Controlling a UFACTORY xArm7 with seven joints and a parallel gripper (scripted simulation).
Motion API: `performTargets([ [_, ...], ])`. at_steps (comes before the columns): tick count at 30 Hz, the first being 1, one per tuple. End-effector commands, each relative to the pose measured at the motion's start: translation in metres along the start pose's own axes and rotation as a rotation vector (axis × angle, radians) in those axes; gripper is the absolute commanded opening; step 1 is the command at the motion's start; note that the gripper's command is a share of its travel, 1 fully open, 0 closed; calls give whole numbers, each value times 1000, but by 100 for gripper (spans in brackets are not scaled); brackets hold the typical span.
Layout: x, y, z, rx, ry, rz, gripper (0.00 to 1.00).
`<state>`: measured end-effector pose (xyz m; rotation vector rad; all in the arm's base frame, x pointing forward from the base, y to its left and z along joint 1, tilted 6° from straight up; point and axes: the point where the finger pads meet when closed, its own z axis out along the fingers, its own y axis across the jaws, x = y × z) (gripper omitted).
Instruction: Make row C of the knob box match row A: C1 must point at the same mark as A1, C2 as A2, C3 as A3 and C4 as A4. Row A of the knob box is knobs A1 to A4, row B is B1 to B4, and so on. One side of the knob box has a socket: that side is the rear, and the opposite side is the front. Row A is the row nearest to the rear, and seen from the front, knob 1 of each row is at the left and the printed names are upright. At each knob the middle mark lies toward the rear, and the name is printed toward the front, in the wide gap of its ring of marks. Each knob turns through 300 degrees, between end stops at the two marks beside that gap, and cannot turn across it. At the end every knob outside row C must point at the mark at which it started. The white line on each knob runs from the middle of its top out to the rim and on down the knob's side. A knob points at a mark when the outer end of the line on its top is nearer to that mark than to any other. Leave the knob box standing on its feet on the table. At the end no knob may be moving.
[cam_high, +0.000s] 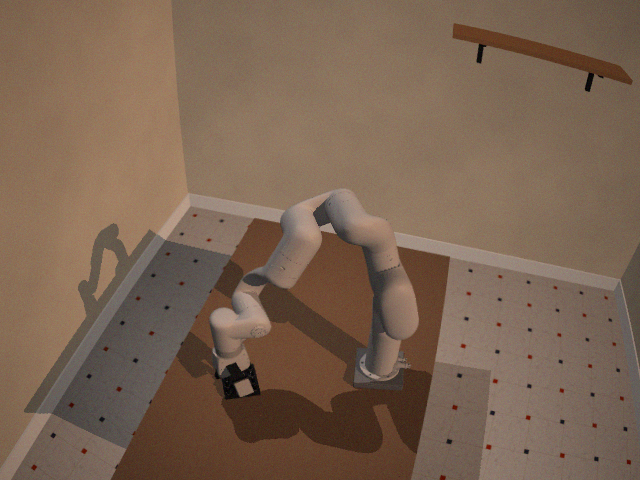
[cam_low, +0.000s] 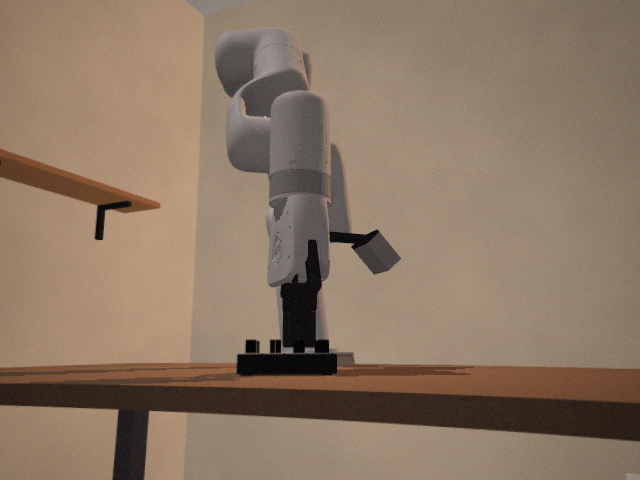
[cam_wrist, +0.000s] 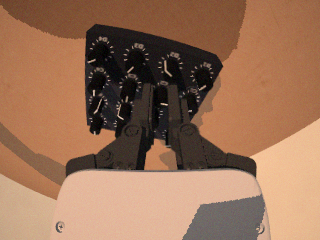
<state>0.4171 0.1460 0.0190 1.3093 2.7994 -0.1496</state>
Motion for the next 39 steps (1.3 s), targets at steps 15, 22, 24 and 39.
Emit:
performTargets([
  [15,0,1,-2,-4,-1,0,8],
  [22,0,1,-2,-4,-1,-4,8],
  [24,0,1,-2,-4,-1,-9,8],
  [39,0,1,-2,-4,-2,-156,8],
])
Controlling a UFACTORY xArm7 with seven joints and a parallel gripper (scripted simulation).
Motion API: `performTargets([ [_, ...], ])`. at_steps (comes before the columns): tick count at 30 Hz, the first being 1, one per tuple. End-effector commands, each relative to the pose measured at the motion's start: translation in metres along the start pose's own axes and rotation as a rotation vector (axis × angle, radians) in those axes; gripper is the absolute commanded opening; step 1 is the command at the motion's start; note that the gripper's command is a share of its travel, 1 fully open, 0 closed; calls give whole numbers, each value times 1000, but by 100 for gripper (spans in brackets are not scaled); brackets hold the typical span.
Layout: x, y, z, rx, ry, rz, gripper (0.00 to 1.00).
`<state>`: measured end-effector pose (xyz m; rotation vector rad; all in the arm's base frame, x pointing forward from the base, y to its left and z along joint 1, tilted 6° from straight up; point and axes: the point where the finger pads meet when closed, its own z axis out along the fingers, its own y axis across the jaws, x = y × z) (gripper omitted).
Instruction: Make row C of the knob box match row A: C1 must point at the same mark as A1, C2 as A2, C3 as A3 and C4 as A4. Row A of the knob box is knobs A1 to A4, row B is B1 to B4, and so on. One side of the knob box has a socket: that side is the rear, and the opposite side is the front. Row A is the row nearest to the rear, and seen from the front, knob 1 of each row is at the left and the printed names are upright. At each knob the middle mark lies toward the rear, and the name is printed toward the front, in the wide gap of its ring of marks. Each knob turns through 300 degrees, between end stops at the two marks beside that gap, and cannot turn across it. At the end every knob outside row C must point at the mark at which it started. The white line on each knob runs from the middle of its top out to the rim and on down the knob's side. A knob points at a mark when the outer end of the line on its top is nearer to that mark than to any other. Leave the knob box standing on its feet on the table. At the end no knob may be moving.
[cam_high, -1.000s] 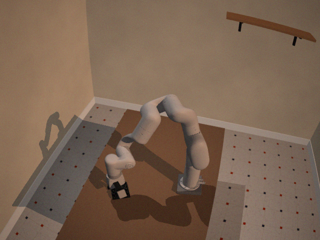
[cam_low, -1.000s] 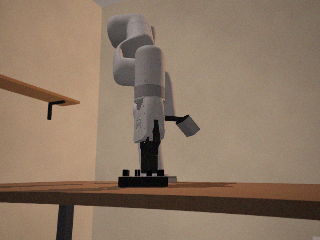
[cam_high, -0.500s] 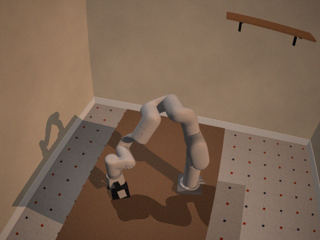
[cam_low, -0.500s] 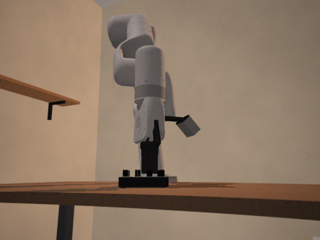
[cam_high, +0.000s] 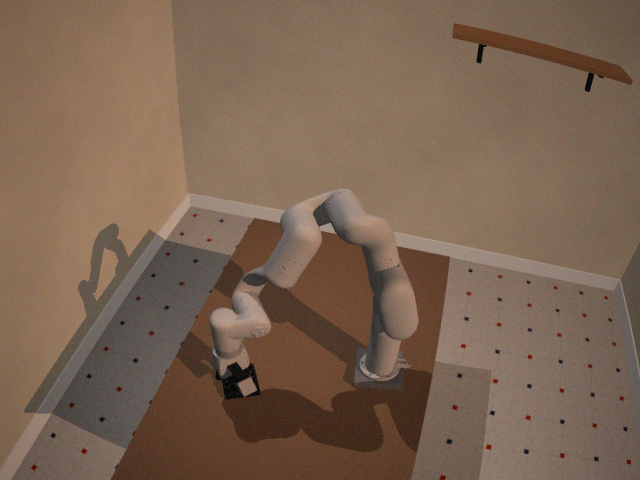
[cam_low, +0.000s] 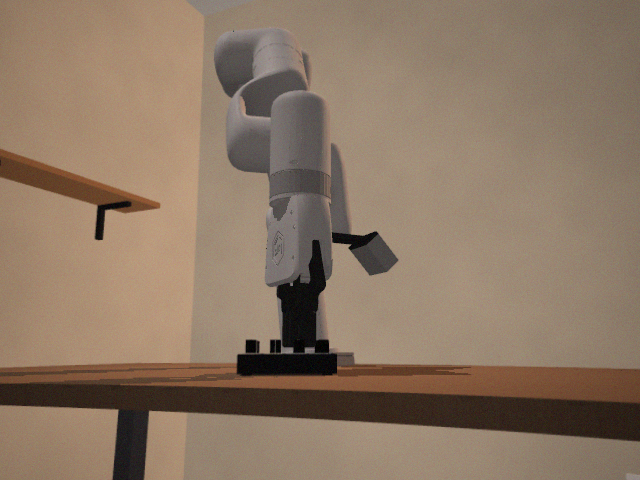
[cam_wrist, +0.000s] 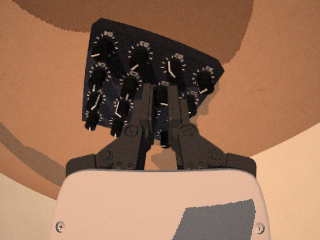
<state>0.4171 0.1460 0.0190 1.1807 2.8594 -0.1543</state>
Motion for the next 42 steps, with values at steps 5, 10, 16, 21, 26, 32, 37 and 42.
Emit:
performTargets([
  [5,-1,1,-2,-4,-1,-172,8],
  [10,-1,1,-1,-4,-1,-298,8],
  [16,-1,1,-1,-4,-1,-406,8],
  [21,-1,1,-1,-4,-1,-539,8],
  [26,-1,1,-1,-4,-2,-659,8],
  [32,-1,1,-1,-4,-2,-740,8],
  [37,-1,1,-1,-4,-2,-814,8],
  [42,-1,1,-1,-4,-2,-859,8],
])
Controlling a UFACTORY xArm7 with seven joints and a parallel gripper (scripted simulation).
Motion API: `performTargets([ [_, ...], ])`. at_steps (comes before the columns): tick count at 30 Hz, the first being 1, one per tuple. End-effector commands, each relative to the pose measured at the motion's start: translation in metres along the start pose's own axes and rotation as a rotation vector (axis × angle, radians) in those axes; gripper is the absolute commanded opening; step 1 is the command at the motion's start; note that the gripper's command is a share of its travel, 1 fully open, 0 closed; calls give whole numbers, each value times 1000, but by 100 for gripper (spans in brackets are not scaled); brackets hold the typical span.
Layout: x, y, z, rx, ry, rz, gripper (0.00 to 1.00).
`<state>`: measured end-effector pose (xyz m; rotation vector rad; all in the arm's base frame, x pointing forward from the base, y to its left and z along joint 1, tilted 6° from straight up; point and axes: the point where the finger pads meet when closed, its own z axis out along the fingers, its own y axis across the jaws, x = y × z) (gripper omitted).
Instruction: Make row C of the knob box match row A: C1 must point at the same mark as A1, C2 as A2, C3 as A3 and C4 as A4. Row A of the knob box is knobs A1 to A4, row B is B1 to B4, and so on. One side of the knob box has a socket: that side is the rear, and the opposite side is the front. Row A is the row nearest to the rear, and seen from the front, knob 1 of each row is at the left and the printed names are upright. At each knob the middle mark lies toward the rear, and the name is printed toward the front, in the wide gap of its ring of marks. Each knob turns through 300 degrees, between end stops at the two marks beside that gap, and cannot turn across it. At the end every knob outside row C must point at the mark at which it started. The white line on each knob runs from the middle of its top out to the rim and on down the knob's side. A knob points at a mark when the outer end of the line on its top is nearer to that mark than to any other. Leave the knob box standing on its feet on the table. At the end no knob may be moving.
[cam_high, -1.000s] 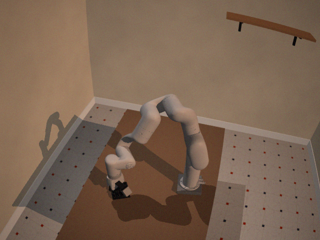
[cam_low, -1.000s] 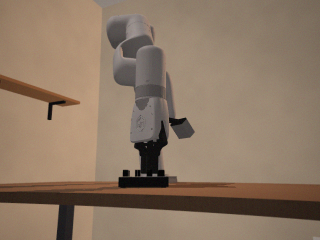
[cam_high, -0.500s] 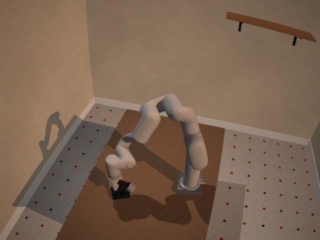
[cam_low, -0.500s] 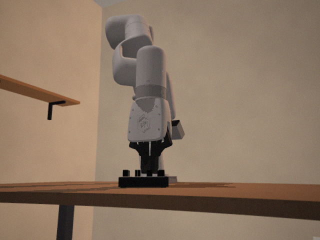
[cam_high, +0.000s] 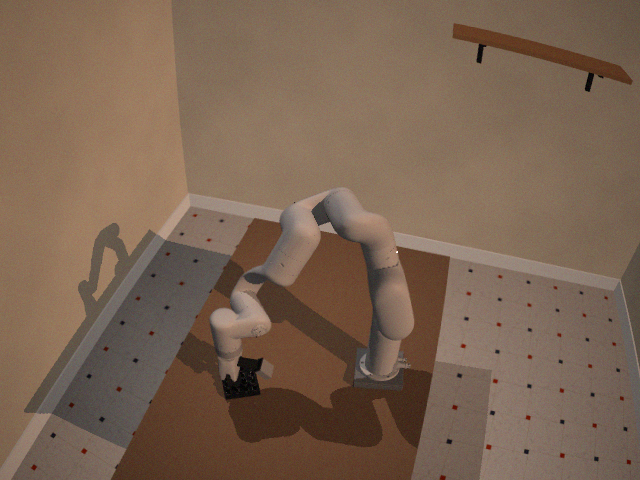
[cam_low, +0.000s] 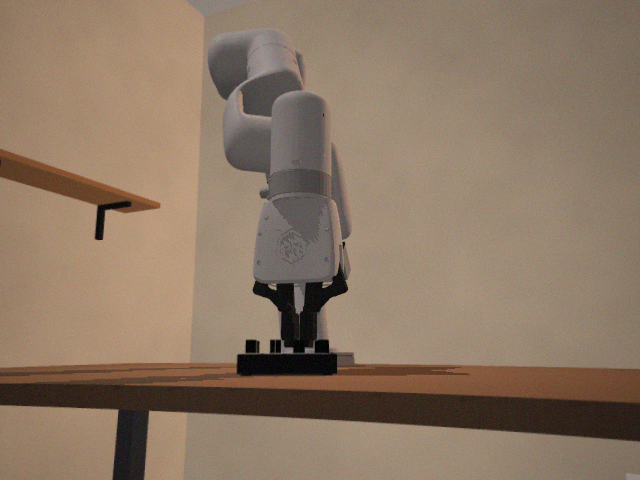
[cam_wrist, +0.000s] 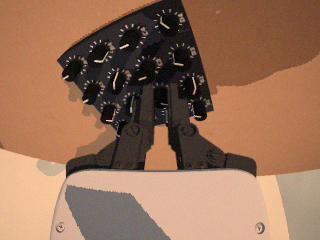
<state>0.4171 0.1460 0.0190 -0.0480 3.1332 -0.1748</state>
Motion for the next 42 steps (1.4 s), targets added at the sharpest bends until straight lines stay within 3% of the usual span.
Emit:
performTargets([
  [1,-1,1,-1,-5,-1,-50,8],
  [22,-1,1,-1,-5,-1,-64,8],
  [23,-1,1,-1,-5,-1,-64,19],
  [42,-1,1,-1,-5,-1,-64,19],
])
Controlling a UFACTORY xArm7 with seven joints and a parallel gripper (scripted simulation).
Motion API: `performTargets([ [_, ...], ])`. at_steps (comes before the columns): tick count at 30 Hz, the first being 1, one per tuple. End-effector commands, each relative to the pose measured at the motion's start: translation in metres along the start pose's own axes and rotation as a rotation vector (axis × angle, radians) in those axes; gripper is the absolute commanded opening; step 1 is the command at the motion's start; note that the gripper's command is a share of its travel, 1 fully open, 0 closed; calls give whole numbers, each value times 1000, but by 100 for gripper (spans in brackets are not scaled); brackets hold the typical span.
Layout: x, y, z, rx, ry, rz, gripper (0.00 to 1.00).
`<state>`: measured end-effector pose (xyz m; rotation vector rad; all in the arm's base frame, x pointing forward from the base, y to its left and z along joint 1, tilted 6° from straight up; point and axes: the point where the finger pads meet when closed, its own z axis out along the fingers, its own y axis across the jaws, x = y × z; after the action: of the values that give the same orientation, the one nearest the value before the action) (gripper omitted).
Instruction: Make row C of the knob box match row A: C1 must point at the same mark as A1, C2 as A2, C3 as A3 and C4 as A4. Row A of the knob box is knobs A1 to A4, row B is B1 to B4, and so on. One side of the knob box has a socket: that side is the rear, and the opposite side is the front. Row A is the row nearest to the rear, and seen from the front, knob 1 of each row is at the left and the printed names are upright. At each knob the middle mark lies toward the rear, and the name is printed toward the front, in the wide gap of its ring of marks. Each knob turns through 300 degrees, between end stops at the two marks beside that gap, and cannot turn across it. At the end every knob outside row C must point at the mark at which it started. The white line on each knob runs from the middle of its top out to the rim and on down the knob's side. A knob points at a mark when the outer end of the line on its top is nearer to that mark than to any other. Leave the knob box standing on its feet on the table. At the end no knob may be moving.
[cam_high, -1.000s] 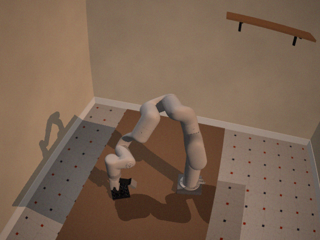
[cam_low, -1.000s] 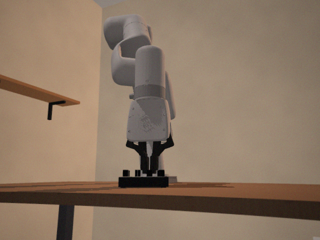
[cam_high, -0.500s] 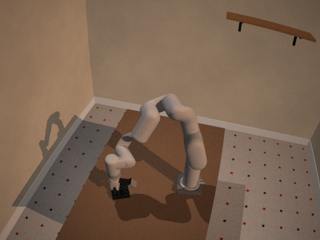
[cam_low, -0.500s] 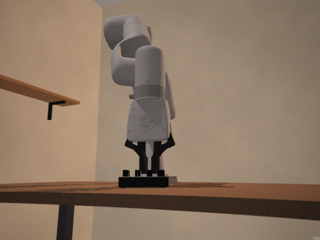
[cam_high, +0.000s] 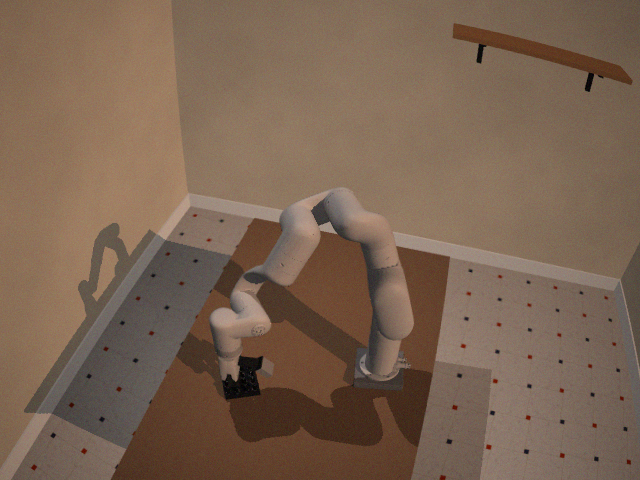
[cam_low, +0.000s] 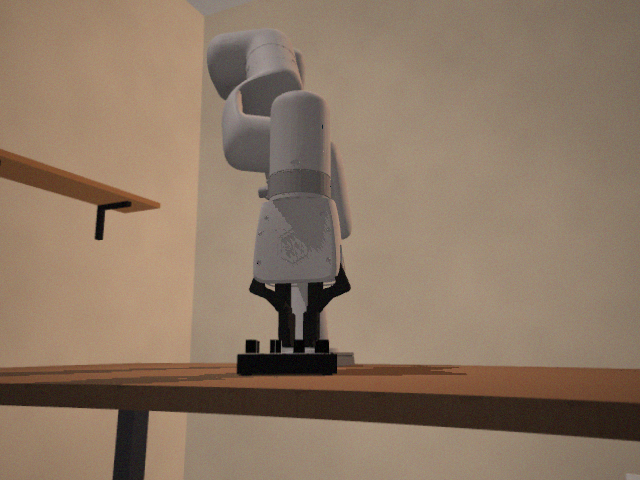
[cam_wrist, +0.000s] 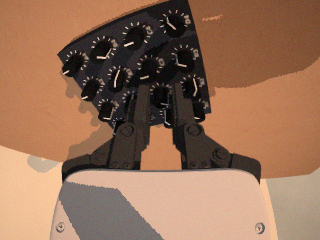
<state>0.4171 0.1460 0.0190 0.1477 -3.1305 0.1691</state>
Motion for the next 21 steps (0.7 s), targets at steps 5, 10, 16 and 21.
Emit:
performTargets([
  [5,-1,1,-4,-1,-4,0,19],
  [10,-1,1,-14,-1,-4,0,19],
  [16,-1,0,-25,-1,-4,0,19],
  [21,-1,0,-35,-1,-4,0,19],
])
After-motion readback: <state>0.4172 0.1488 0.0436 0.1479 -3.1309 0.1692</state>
